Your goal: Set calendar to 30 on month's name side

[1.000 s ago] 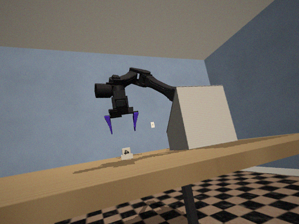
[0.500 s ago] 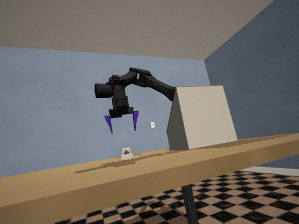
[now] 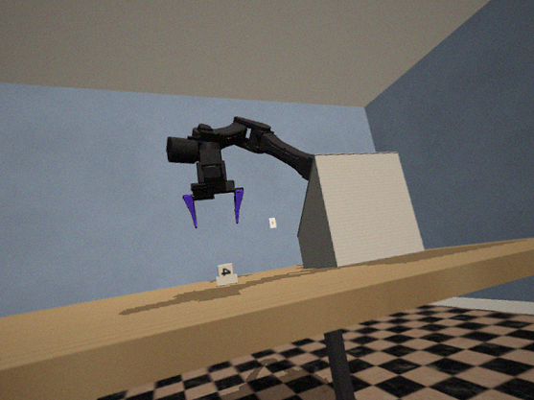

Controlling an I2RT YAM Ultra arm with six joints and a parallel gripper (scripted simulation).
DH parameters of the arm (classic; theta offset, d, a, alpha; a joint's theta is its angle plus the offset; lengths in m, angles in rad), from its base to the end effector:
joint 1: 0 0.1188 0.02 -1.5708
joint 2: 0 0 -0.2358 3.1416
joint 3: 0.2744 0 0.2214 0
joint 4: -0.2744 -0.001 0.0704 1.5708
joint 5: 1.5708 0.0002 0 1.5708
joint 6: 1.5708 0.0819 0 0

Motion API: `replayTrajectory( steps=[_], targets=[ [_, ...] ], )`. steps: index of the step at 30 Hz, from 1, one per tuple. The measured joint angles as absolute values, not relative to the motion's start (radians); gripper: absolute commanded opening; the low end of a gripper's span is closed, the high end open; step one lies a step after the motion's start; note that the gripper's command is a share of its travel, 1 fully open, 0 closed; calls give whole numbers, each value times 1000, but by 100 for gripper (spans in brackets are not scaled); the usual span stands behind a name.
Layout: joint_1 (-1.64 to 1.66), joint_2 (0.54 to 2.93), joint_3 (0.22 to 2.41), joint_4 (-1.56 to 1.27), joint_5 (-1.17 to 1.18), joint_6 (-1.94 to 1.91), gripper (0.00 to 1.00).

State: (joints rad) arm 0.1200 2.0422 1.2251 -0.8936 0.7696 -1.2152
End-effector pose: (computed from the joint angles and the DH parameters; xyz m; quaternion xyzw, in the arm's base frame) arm 0.3030 -0.0199 0.0866 0.5930 -0.7099 0.2860 0.2503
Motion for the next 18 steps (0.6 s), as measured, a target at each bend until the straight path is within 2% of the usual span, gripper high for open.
replayTrajectory(
  steps=[18],
  targets=[
    [226, 2023, 1364, -1159, 746, -1067, 100]
  ],
)
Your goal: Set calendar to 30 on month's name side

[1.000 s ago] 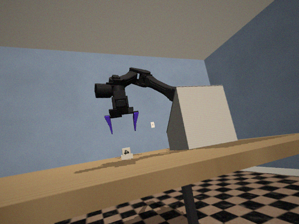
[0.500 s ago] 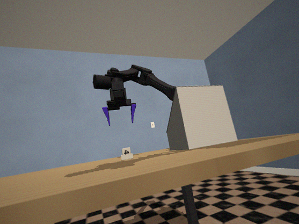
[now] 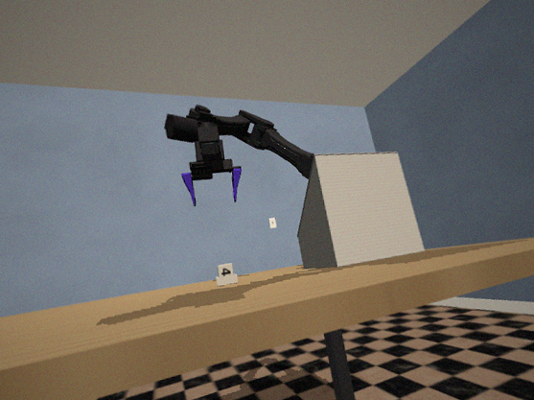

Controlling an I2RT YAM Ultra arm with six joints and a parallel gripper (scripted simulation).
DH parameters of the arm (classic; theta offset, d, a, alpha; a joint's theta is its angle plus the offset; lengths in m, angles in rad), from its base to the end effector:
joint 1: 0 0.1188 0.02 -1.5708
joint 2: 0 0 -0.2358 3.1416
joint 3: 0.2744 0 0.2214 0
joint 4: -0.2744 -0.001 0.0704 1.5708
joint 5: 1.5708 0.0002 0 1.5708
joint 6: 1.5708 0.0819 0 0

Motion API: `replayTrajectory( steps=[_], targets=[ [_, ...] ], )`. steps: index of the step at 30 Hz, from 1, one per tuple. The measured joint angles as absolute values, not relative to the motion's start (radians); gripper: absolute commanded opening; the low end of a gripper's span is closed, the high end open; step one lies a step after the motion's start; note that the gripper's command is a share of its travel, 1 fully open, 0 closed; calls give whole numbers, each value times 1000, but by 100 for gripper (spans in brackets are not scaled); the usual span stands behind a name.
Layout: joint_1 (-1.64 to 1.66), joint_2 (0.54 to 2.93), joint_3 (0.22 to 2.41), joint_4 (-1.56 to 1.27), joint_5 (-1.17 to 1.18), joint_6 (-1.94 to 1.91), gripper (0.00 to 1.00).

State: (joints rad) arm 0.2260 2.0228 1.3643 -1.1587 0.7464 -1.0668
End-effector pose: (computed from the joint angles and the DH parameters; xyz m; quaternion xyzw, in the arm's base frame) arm 0.3009 0.0132 0.1214 0.5924 -0.7107 0.2836 0.2521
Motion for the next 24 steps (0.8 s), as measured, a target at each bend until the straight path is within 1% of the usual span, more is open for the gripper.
replayTrajectory(
  steps=[24],
  targets=[
    [226, 2022, 1365, -1180, 744, -1057, 100]
  ],
)
